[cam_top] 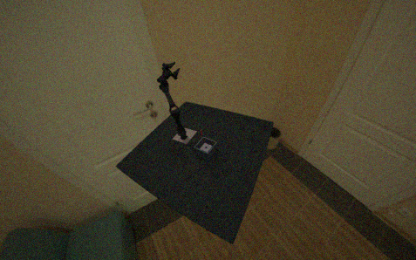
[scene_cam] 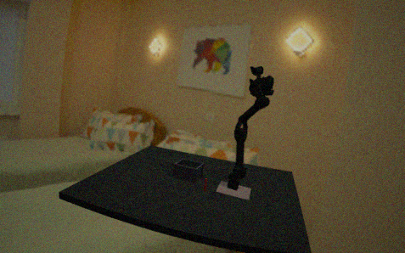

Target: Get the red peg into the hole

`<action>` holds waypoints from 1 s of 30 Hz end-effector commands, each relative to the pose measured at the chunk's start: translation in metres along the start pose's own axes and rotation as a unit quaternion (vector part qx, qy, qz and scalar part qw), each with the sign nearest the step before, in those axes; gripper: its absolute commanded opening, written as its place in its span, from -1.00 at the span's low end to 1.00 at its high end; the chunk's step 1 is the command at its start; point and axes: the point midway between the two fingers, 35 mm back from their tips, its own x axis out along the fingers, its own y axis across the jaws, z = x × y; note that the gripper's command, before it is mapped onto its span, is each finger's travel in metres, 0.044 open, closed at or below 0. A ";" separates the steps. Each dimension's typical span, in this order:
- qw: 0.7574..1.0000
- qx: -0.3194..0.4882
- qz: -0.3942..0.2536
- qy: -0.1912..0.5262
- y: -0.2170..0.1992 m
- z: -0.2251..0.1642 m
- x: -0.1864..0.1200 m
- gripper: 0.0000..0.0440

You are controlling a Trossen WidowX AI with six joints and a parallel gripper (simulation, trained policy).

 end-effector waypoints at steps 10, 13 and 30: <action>0.995 -0.022 -0.100 0.017 0.009 0.010 0.012 1.00; 0.993 -0.035 -0.113 0.010 0.026 0.017 0.021 1.00; 0.999 -0.042 -0.009 0.020 0.174 -0.033 0.084 1.00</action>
